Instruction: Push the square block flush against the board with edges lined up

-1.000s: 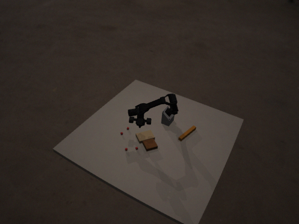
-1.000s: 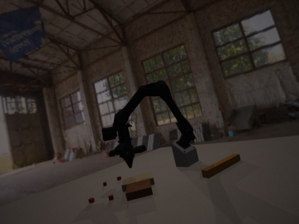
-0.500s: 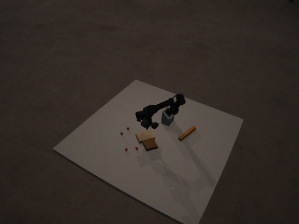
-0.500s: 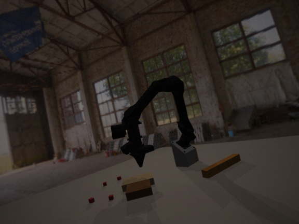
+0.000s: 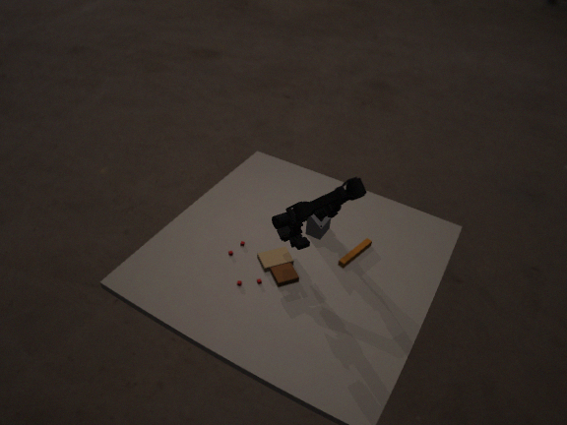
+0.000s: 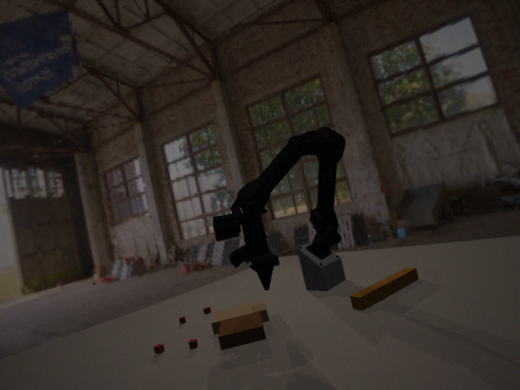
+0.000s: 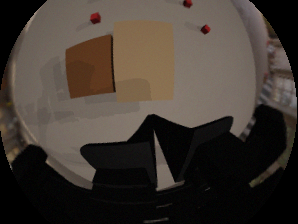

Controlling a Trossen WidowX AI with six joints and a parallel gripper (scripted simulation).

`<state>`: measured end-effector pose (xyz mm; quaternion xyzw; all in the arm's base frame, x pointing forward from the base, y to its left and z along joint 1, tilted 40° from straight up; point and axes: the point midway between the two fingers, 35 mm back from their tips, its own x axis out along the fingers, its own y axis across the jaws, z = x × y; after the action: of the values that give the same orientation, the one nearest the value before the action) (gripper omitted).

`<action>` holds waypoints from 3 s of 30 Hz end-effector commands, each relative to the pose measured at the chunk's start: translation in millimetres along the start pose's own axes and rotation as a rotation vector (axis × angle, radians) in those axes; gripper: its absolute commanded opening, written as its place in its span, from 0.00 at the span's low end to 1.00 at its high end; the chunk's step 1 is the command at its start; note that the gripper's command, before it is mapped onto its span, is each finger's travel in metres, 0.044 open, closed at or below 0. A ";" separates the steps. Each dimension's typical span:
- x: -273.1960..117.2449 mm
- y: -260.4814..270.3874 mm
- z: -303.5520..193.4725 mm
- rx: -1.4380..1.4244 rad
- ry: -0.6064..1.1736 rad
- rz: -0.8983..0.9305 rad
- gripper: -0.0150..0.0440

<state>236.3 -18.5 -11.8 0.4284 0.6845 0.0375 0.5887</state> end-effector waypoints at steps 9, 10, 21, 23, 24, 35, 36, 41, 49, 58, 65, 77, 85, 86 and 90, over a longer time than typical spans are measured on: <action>38.9 5.1 -12.7 0.106 0.009 0.004 0.25; 49.8 5.3 -13.9 0.106 0.010 0.005 0.25; 58.3 5.4 -9.6 0.105 0.011 0.006 0.25; 58.2 5.3 -7.1 0.105 0.011 0.006 0.25; 58.2 5.2 -5.8 0.105 0.011 0.006 0.25; 58.1 4.2 8.2 0.105 0.009 0.006 0.25; 58.1 4.0 9.5 0.105 0.009 0.006 0.25; 58.2 3.3 15.8 0.104 0.009 0.005 0.25; 58.5 1.9 25.9 0.104 0.008 0.005 0.25; 58.3 3.3 18.6 0.104 0.009 0.005 0.25; 58.1 5.1 7.2 0.105 0.009 0.005 0.25; 58.3 7.0 -12.6 0.106 0.010 0.005 0.25; 55.2 7.5 -17.3 0.102 0.005 0.003 0.25; 48.8 7.4 -16.5 0.102 0.005 0.003 0.25; 5.2 6.9 -17.1 0.105 0.010 0.004 0.25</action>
<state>224.3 13.4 -25.8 0.4610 0.6922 0.0039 0.5553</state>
